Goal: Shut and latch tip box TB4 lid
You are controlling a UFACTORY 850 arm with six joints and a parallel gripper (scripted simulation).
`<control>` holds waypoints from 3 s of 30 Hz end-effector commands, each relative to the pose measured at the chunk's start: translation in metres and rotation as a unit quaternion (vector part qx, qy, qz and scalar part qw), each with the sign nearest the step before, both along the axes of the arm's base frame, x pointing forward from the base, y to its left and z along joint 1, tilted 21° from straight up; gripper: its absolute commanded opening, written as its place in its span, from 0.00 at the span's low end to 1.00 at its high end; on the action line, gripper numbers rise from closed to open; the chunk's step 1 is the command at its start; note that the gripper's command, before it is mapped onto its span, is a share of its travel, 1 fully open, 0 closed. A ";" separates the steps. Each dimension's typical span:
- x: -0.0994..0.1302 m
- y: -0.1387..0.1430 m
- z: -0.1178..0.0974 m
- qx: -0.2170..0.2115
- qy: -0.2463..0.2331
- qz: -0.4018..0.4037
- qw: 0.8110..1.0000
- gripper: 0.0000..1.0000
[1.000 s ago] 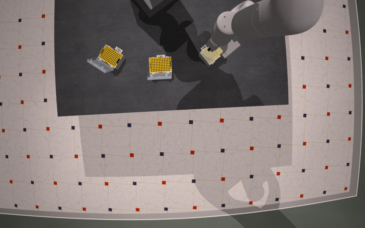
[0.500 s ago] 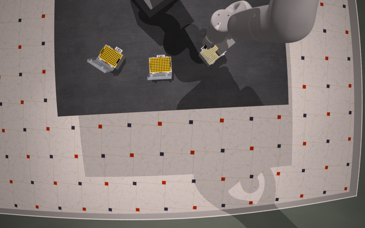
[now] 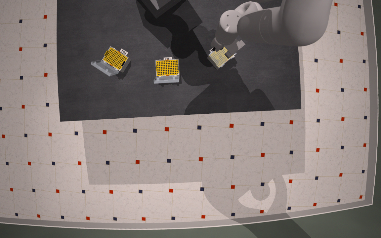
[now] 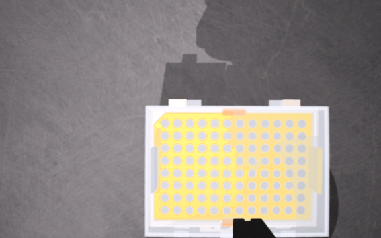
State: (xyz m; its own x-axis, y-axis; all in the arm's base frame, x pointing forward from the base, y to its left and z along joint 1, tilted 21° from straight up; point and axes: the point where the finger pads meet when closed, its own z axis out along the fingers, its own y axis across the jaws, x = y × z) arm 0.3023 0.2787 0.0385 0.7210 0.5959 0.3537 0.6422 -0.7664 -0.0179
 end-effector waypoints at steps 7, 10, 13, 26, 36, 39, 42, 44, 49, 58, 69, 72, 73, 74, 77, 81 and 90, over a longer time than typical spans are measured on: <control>0.003 0.003 -0.012 -0.011 -0.011 -0.006 1.000 0.00; 0.005 0.004 -0.016 -0.011 -0.011 -0.006 1.000 0.00; 0.006 0.005 -0.021 -0.011 -0.011 -0.006 1.000 0.00; 0.008 0.006 -0.026 -0.011 -0.011 -0.006 1.000 0.00; 0.009 0.007 -0.028 -0.011 -0.011 -0.006 1.000 0.00; 0.009 0.007 -0.029 -0.011 -0.011 -0.006 1.000 0.00; 0.009 0.007 -0.030 -0.011 -0.011 -0.006 1.000 0.00; 0.009 0.007 -0.030 -0.011 -0.011 -0.006 1.000 0.00; 0.010 0.008 -0.032 -0.011 -0.011 -0.006 1.000 0.00; 0.010 0.008 -0.034 -0.011 -0.011 -0.006 1.000 0.00; 0.010 0.008 -0.034 -0.011 -0.011 -0.006 1.000 0.00; 0.010 0.008 -0.034 -0.011 -0.011 -0.006 1.000 0.00; 0.010 0.008 -0.034 -0.011 -0.011 -0.006 1.000 0.00; 0.010 0.008 -0.034 -0.011 -0.011 -0.006 1.000 0.00; 0.010 0.008 -0.034 -0.011 -0.011 -0.006 1.000 0.00; 0.010 0.008 -0.034 -0.011 -0.011 -0.006 1.000 0.00; 0.010 0.008 -0.034 -0.011 -0.011 -0.006 1.000 0.00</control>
